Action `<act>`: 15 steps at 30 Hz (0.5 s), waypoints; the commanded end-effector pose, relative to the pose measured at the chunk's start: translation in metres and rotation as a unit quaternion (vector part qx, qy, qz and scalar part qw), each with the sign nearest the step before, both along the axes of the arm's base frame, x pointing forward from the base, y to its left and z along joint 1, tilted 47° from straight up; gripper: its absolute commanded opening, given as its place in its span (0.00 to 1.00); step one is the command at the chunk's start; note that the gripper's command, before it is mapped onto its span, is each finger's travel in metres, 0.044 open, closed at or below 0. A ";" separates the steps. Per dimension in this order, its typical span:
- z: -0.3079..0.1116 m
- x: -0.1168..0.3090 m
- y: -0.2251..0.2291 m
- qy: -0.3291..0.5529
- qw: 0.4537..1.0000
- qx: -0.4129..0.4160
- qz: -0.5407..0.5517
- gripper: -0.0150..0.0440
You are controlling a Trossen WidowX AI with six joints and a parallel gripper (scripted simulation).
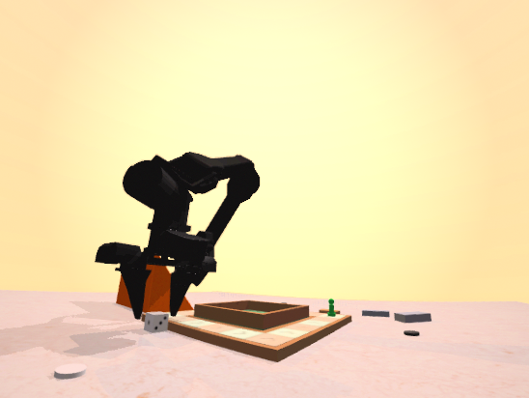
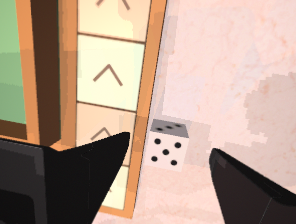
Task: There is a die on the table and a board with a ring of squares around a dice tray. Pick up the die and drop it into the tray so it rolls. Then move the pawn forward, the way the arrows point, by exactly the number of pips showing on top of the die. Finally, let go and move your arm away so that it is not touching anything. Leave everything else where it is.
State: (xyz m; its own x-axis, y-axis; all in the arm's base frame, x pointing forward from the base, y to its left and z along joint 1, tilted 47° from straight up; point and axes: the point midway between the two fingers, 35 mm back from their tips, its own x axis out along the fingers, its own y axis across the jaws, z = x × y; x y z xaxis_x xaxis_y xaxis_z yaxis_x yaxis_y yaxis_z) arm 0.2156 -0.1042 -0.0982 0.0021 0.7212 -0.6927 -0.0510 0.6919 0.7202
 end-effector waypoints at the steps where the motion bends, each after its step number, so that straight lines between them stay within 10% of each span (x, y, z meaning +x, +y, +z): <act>1: -0.004 -0.001 0.007 0.004 1.000 0.003 -0.002 0.72; 15: -0.006 -0.002 0.008 0.004 1.000 0.003 -0.002 0.43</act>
